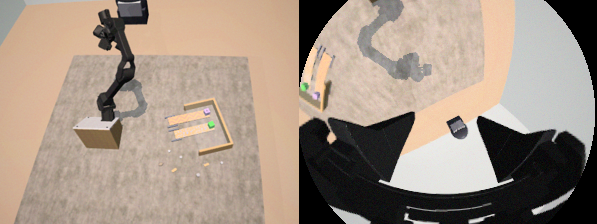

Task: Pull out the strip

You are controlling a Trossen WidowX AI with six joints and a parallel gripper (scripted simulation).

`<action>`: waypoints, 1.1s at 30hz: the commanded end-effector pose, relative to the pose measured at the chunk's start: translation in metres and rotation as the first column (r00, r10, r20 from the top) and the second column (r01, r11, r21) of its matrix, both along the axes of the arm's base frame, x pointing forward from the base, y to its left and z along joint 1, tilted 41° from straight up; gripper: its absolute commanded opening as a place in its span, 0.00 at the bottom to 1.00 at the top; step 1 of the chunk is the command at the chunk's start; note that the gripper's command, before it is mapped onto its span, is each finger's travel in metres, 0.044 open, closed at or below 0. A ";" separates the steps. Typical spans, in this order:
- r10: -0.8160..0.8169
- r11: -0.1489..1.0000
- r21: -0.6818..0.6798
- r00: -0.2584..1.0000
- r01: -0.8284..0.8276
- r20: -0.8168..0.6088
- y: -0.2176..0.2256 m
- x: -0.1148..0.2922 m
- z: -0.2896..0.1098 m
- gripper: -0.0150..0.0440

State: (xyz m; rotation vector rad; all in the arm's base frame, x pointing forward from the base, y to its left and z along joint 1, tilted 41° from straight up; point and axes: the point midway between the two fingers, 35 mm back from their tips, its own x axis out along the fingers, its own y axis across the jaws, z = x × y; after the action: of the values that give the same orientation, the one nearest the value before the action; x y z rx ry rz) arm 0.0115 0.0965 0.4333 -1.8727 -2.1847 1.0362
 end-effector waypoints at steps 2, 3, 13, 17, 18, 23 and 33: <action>-0.018 1.000 -0.008 1.000 0.018 -0.014 0.001 -0.001 0.000 0.93; -0.041 0.999 -0.018 0.999 0.040 -0.032 0.003 -0.003 -0.001 0.93; -0.426 0.904 -0.214 0.824 0.370 -0.374 0.070 -0.029 -0.020 0.93; -0.573 0.819 -0.314 0.646 0.480 -0.505 0.108 -0.019 -0.036 0.93; -0.603 0.795 -0.340 0.593 0.503 -0.534 0.117 -0.014 -0.041 0.93; -0.707 0.664 -0.447 0.308 0.599 -0.637 0.151 0.026 -0.065 0.93; -0.669 0.416 -0.639 -0.259 0.647 -0.696 0.174 0.135 -0.126 0.93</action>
State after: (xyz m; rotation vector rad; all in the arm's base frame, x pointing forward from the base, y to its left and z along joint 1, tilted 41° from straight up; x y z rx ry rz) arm 0.1043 0.2692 0.3370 -1.3998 -0.3677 1.3083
